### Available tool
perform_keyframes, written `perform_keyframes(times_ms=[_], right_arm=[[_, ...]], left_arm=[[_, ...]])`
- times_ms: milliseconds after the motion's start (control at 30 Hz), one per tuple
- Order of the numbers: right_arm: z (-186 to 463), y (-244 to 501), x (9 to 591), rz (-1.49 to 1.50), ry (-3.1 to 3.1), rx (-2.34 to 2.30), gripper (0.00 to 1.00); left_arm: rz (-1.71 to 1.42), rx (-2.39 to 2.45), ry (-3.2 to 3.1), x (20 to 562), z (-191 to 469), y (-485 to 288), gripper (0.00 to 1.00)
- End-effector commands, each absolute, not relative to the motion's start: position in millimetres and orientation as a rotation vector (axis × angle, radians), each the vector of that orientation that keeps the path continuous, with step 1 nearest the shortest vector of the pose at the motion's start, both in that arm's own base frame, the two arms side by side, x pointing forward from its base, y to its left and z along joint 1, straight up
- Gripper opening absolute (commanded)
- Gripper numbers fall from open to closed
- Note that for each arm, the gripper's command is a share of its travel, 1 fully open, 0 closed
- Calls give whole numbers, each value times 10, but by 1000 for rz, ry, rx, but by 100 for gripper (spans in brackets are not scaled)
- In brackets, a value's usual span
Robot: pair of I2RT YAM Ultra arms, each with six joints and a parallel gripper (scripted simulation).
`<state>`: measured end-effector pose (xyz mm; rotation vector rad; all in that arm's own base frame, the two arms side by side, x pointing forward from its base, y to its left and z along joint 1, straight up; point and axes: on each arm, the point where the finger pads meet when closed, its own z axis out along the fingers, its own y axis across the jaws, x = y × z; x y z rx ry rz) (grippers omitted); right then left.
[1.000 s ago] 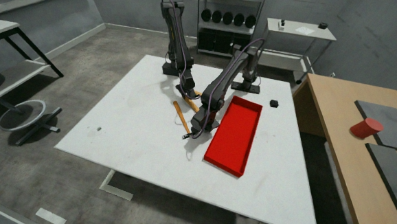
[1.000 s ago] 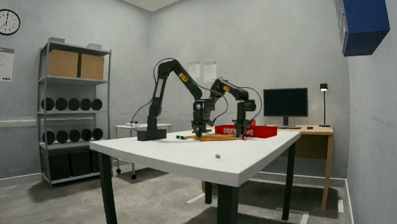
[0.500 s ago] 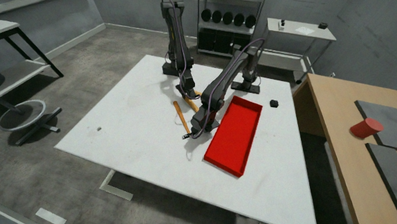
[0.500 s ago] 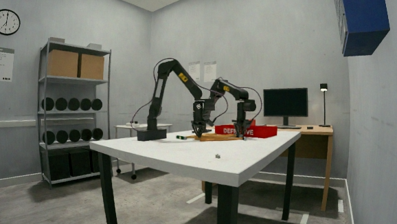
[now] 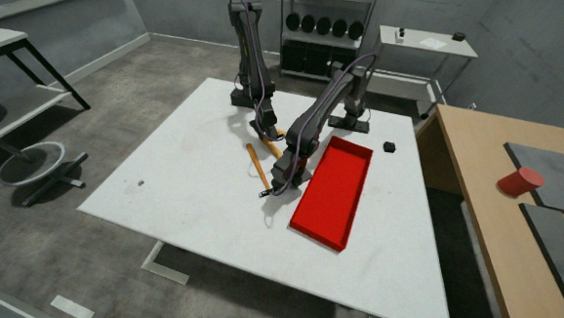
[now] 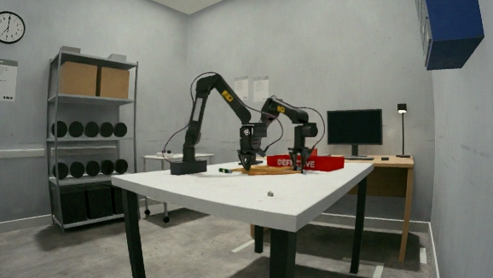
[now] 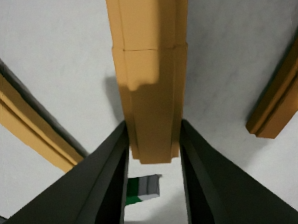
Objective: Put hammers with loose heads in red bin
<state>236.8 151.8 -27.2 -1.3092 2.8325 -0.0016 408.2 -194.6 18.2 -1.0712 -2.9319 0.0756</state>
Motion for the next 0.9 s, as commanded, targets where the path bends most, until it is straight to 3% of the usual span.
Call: perform_keyframes(times_ms=[0,100,267,667,867], right_arm=[[-273,1500,2352,2,2846,-1309,25],[-273,1500,2352,2,2846,-1309,25],[-273,1500,2352,2,2846,-1309,25],[-273,1500,2352,2,2846,-1309,25],[-273,1500,2352,2,2846,-1309,25]], left_arm=[[101,-1080,-2986,4155,520,-1952,45],[97,-1084,-2973,4149,536,-1944,45],[99,-1081,-2965,4143,653,-1934,100],[44,-1010,-3039,4282,805,-2001,100],[-51,-743,-3285,4373,868,-2083,100]])
